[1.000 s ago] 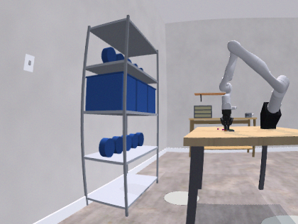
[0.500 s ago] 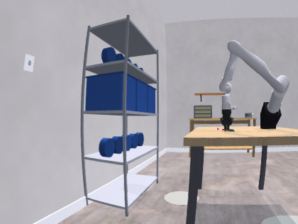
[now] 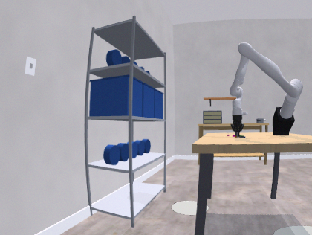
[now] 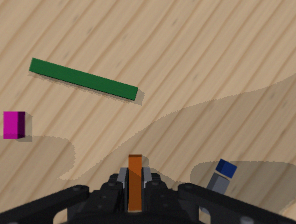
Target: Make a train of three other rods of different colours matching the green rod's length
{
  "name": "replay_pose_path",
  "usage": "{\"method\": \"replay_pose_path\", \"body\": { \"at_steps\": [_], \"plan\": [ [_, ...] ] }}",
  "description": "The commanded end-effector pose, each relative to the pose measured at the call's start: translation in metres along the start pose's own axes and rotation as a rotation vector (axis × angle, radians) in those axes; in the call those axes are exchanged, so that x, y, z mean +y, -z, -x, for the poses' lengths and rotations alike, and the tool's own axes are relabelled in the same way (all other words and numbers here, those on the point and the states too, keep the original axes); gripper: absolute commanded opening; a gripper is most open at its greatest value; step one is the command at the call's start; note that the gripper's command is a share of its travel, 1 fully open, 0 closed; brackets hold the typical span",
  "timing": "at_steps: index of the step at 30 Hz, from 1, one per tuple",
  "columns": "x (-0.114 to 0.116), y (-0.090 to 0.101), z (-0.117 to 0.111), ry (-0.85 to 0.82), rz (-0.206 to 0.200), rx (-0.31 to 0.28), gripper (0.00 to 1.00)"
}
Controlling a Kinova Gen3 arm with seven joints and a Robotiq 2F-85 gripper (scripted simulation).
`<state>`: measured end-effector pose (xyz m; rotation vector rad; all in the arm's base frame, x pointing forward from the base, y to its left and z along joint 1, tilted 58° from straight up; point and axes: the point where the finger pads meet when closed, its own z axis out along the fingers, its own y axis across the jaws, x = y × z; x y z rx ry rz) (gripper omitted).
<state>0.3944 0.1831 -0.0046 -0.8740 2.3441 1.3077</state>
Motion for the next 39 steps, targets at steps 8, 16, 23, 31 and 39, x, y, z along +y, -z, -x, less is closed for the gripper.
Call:
{"method": "replay_pose_path", "body": {
  "at_steps": [8,16,23,31,39],
  "plan": [
    [-0.001,0.001,0.0,0.0,-0.001,-0.001,0.05],
    [-0.001,0.001,0.0,0.0,-0.001,-0.001,0.05],
    [-0.001,0.005,0.0,0.0,-0.001,-0.001,0.05],
    [-0.001,0.03,0.0,0.0,-0.001,-0.001,0.05],
    [0.0,0.078,0.0,0.0,-0.001,-0.001,0.05]
  ]
}}
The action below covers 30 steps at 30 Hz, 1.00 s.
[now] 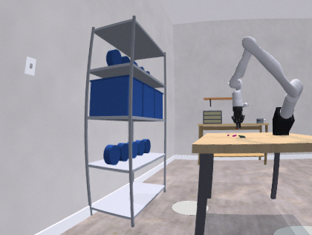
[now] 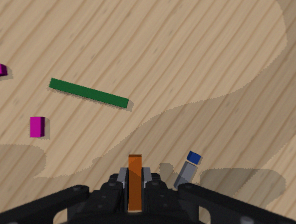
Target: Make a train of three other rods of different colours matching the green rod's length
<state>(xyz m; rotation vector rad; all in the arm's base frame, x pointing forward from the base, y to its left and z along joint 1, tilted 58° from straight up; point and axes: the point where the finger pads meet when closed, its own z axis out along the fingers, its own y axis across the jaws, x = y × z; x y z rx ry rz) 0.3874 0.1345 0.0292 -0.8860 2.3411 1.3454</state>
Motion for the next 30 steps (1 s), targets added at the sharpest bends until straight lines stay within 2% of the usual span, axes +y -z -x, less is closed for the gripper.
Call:
{"method": "replay_pose_path", "body": {
  "at_steps": [1,3,9,23,30],
  "plan": [
    [-0.007,0.025,0.004,0.004,-0.03,-0.01,0.05],
    [-0.007,0.033,0.004,0.004,-0.03,-0.01,0.05],
    [-0.007,0.041,0.004,0.004,-0.03,-0.01,0.05],
    [-0.006,0.042,0.005,-0.005,-0.03,-0.01,0.05],
    [0.012,0.042,0.021,-0.19,-0.028,-0.009,0.05]
  ]
}}
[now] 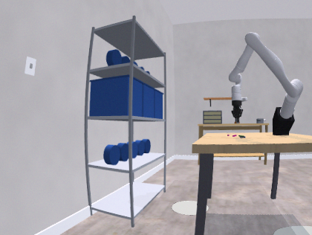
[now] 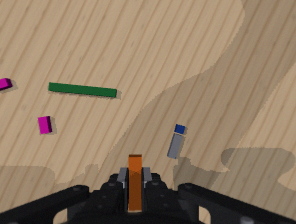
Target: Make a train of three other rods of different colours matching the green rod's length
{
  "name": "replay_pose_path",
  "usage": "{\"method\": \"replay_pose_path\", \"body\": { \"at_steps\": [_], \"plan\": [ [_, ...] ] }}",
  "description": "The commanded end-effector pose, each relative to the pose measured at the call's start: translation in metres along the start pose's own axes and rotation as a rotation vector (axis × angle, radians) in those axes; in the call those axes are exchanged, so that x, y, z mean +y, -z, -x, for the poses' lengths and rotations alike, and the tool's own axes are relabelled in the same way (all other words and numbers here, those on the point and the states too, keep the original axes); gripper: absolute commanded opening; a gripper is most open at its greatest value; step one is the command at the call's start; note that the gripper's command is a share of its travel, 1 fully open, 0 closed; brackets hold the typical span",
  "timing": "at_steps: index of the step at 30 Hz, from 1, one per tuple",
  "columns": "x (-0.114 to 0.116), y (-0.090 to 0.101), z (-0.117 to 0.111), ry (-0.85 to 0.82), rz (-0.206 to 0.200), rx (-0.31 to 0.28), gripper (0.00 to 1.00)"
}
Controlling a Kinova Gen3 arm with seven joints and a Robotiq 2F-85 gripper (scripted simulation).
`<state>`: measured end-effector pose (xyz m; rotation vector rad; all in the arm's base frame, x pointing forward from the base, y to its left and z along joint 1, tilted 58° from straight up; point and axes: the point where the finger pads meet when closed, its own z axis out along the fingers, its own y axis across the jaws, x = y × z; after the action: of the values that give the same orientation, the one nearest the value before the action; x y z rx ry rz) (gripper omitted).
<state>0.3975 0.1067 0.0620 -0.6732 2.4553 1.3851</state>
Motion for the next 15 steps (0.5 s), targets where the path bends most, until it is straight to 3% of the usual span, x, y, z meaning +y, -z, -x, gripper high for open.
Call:
{"method": "replay_pose_path", "body": {
  "at_steps": [1,7,15],
  "plan": [
    [0.012,0.001,0.008,-0.058,-0.01,0.013,0.05],
    [0.034,0.0,0.023,-0.251,-0.011,0.009,0.05],
    [0.038,0.0,0.026,-0.288,-0.011,0.008,0.05]
  ]
}}
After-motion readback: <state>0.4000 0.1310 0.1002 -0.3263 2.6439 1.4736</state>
